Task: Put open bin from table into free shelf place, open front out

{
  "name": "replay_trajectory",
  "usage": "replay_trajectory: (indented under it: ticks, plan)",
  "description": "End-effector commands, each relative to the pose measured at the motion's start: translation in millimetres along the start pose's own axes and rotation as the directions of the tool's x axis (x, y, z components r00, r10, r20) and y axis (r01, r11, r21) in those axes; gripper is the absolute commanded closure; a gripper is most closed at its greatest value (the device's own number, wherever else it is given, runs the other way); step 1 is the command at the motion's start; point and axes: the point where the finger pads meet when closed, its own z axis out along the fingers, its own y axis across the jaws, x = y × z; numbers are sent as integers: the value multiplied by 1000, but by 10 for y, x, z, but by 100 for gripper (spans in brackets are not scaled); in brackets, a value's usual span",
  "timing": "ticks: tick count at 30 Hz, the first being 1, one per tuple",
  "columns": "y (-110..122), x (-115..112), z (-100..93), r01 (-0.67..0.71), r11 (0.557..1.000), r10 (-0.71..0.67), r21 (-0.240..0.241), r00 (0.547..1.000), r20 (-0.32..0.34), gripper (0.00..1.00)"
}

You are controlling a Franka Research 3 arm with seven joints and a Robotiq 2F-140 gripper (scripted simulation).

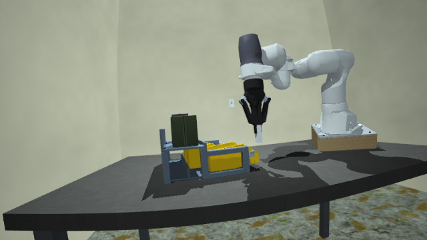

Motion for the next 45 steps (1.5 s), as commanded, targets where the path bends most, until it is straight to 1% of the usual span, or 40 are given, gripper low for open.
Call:
replay_trajectory:
  ticks: [1,13,15,21,28,45]
  plan:
    - [32,23,96,0,1000,0,-11,1000,-3,100]
    - [35,22,457,0,1000,0,-11,1000,-3,100]
    - [35,22,457,0,1000,0,-11,1000,-3,100]
    - [35,22,564,0,1000,0,-11,1000,-3,100]
    - [36,22,613,0,1000,0,-11,1000,-3,100]
    - [36,22,616,0,1000,0,-11,1000,-3,100]
